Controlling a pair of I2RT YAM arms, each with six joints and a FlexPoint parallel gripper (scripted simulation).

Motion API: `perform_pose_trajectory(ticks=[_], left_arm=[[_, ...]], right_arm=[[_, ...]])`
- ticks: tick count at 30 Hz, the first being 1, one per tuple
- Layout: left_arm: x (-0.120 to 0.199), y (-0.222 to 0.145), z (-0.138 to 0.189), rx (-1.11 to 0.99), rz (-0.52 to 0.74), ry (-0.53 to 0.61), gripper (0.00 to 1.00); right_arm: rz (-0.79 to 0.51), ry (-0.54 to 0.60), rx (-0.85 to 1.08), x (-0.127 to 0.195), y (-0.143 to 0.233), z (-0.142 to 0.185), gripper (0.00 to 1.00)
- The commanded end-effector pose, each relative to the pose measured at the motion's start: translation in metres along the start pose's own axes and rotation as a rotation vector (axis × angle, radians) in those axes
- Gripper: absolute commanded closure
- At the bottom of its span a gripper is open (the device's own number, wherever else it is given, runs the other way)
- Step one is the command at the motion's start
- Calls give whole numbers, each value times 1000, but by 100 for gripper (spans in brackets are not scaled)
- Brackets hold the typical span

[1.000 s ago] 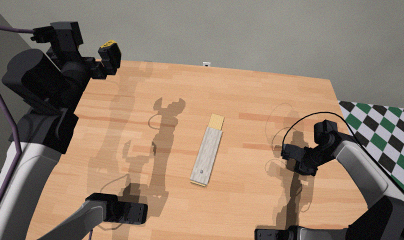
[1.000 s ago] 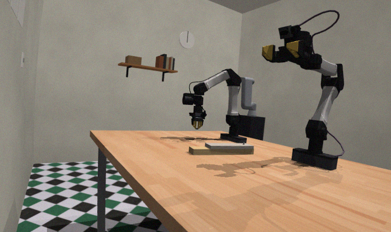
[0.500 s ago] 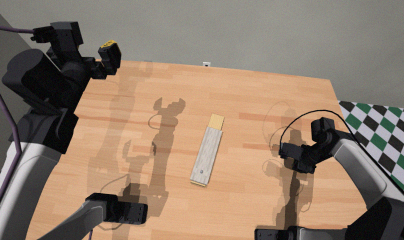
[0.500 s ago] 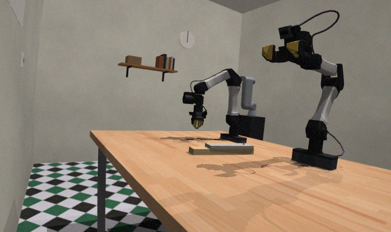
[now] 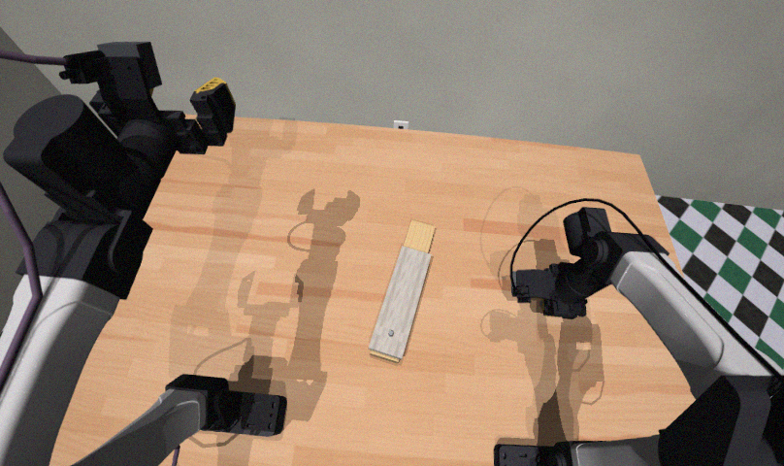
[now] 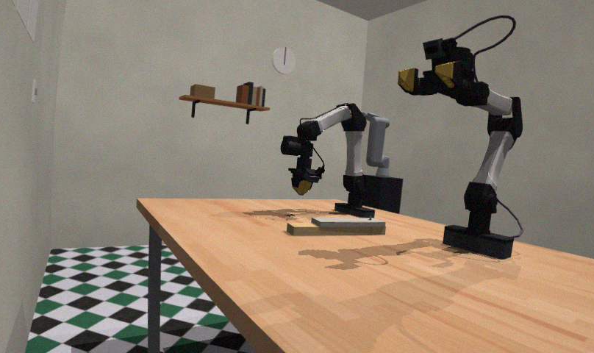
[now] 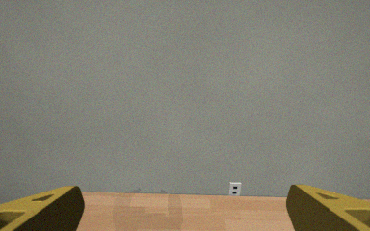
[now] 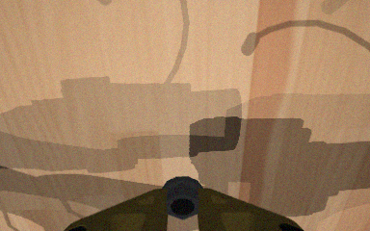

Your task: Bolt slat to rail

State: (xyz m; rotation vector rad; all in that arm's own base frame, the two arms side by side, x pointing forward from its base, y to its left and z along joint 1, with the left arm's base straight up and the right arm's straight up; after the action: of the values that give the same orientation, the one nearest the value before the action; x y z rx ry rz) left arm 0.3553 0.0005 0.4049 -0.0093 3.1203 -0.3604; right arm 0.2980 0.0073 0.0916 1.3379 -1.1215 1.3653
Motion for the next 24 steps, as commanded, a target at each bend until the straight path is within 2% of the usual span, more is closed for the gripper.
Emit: perform_pose_trajectory(ticks=[1,24], left_arm=[[1,-1,0,-3,8,-8,0],[1,-1,0,-3,8,-8,0]], right_arm=[[-6,-8,108,3,-11,-18,86],[-3,-12,577,8,-38,-118,86]])
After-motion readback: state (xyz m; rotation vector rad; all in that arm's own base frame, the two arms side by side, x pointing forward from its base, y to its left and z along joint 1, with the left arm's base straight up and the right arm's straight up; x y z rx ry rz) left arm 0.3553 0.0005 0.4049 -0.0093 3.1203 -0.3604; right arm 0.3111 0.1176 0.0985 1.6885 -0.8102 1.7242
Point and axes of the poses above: on each arm, the point where the finger pads meet when closed, its own x axis back along the fingers, its own y axis across the jaws, z = x × y, the point moved 2 cm from there along x, back along the fingers, and after that the axes turned 13 degrees about x, right-handed, at the moved point
